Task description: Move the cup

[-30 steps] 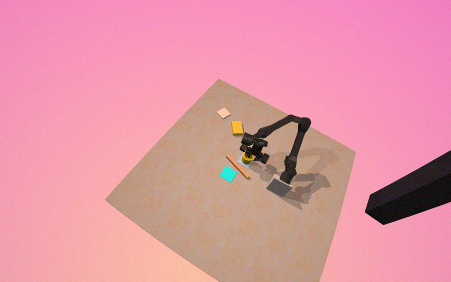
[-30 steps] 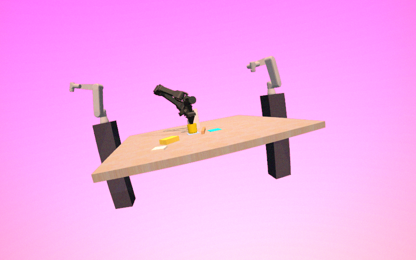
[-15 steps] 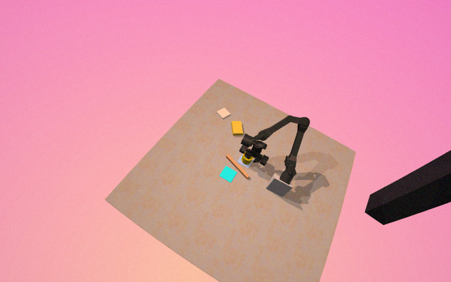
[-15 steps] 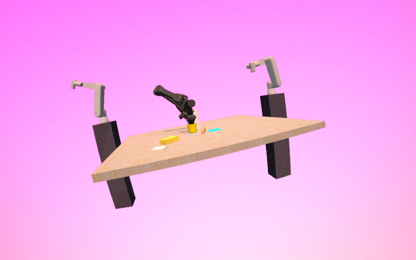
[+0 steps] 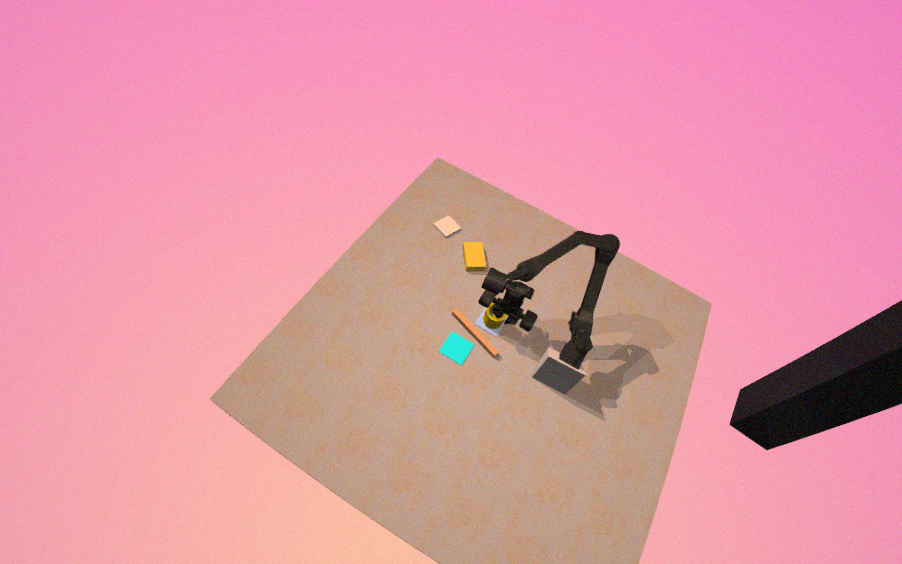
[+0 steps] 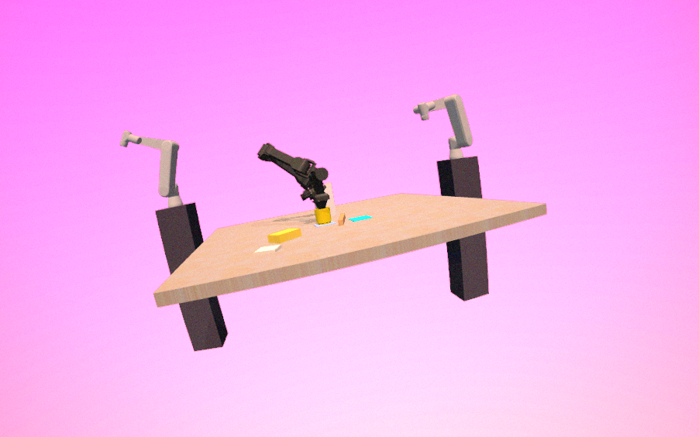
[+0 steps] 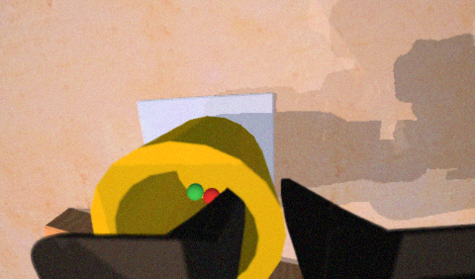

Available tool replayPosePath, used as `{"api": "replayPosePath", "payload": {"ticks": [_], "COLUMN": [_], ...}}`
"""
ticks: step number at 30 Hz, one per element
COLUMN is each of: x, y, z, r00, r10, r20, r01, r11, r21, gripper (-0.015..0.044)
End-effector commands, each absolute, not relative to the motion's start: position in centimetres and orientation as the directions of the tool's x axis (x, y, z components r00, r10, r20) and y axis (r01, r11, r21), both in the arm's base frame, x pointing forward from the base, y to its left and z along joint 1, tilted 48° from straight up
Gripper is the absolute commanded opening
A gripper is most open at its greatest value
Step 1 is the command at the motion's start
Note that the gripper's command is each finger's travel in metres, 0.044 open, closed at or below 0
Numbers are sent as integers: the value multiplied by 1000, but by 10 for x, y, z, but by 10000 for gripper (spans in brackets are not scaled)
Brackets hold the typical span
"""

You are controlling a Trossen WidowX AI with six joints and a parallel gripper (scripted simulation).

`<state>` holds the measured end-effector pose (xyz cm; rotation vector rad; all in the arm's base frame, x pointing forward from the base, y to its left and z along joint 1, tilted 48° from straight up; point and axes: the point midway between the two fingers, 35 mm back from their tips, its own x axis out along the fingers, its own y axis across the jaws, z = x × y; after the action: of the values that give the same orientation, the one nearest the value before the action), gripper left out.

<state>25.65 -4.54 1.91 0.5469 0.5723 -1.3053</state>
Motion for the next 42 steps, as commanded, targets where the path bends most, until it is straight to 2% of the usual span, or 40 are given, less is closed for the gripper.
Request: {"api": "replayPosePath", "payload": {"ticks": [1,10,29,42], "x": [257,257,247,247], "y": [-45,-45,-10,-11], "z": [19,19,50,49], "r00": [167,167,166,165], "r10": [-726,-726,-727,-729], "r20": [-667,-667,-667,-664], "r01": [983,983,983,982], "r11": [178,178,179,181], "r21": [52,52,50,46], "gripper": [67,0,0,0]}}
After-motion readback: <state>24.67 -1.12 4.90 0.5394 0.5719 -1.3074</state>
